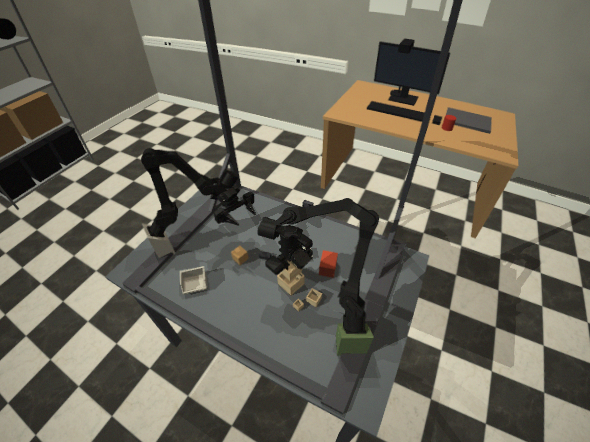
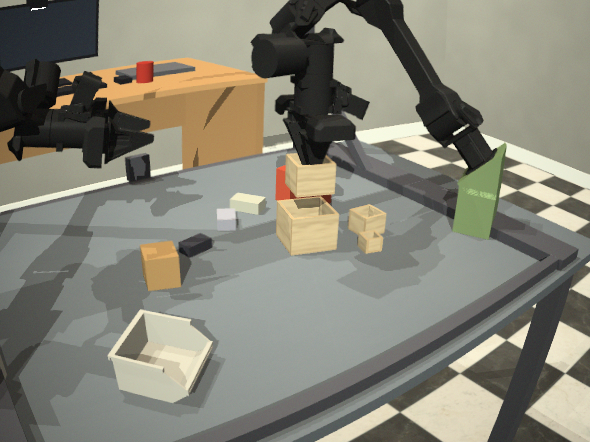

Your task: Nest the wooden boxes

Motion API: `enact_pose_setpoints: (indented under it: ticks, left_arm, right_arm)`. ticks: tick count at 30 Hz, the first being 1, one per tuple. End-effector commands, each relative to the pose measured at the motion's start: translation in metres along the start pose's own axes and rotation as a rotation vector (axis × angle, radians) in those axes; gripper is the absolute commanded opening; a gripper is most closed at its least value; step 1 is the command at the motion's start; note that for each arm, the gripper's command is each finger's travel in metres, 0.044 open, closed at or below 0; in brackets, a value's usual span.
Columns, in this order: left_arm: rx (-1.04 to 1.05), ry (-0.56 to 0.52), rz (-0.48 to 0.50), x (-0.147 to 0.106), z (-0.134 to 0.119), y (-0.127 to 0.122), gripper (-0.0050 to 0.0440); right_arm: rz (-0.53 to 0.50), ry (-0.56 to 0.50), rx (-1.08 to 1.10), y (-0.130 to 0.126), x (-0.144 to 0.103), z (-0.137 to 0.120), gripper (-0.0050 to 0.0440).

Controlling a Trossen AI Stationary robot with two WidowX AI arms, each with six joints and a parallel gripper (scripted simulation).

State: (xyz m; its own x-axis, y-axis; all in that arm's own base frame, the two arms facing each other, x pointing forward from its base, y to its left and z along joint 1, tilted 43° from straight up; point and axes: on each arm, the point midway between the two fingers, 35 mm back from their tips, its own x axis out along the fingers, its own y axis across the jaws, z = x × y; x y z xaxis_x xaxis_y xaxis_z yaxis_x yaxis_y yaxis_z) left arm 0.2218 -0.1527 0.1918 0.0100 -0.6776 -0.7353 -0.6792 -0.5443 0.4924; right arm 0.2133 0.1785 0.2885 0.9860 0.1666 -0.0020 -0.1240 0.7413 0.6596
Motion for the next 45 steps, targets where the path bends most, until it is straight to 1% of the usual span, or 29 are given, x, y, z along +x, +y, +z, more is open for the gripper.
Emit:
enact_pose_setpoints:
  ticks: [1, 17, 22, 45]
  left_arm:
    - [0.015, 0.017, -0.012, 0.0, -0.002, 0.003, 0.0264]
    - [0.009, 0.012, -0.009, 0.021, -0.002, 0.002, 0.0264]
    - [0.009, 0.013, -0.009, 0.021, -0.005, 0.001, 0.0264]
    - [0.008, 0.011, -0.007, 0.027, -0.004, 0.001, 0.0264]
  right_arm:
    - [0.003, -0.009, 0.012, 0.001, -0.001, 0.004, 0.04]
    - [0.003, -0.009, 0.012, 0.001, -0.001, 0.004, 0.04]
    - [0.003, -0.009, 0.012, 0.001, -0.001, 0.004, 0.04]
    - [0.003, -0.009, 0.012, 0.001, -0.001, 0.004, 0.04]
